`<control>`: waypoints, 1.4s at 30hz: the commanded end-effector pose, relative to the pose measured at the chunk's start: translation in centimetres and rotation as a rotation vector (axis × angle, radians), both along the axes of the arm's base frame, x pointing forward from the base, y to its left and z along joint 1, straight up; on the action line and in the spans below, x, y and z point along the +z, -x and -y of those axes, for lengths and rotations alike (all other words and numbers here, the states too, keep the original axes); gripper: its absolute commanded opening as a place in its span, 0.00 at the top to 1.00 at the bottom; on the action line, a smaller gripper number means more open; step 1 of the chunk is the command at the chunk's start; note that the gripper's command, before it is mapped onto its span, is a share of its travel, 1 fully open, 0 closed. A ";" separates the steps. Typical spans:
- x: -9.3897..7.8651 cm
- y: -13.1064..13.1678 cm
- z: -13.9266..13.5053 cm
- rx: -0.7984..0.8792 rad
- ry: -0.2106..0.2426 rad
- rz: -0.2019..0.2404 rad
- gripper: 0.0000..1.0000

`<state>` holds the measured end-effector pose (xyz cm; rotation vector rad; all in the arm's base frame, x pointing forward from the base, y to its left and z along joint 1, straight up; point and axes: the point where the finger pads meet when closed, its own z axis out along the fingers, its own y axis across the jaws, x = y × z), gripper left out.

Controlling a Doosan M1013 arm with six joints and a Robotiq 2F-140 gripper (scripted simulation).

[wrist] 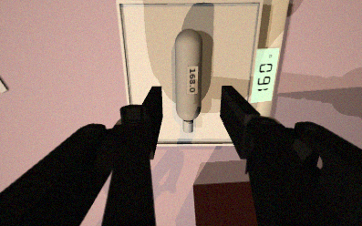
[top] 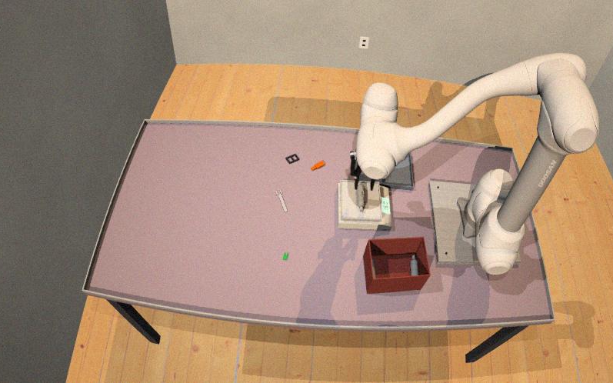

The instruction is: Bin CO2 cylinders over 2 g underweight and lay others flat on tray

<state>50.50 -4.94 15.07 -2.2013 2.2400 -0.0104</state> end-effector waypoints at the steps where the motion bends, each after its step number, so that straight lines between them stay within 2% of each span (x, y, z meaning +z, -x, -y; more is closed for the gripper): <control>1: -0.5 -0.1 0.0 0.000 0.000 0.002 0.61; 10: -4.4 -0.1 0.0 0.000 0.000 0.002 0.61; 15: -6.1 -0.1 0.1 0.000 0.000 0.002 0.61; 24: -7.2 -0.1 0.1 0.000 0.000 0.002 0.61; 35: -7.3 -0.1 0.1 0.000 0.000 0.002 0.61; 36: -7.3 -0.1 0.1 0.000 0.000 0.002 0.90; 42: -7.3 -0.1 0.1 0.000 0.000 0.002 0.90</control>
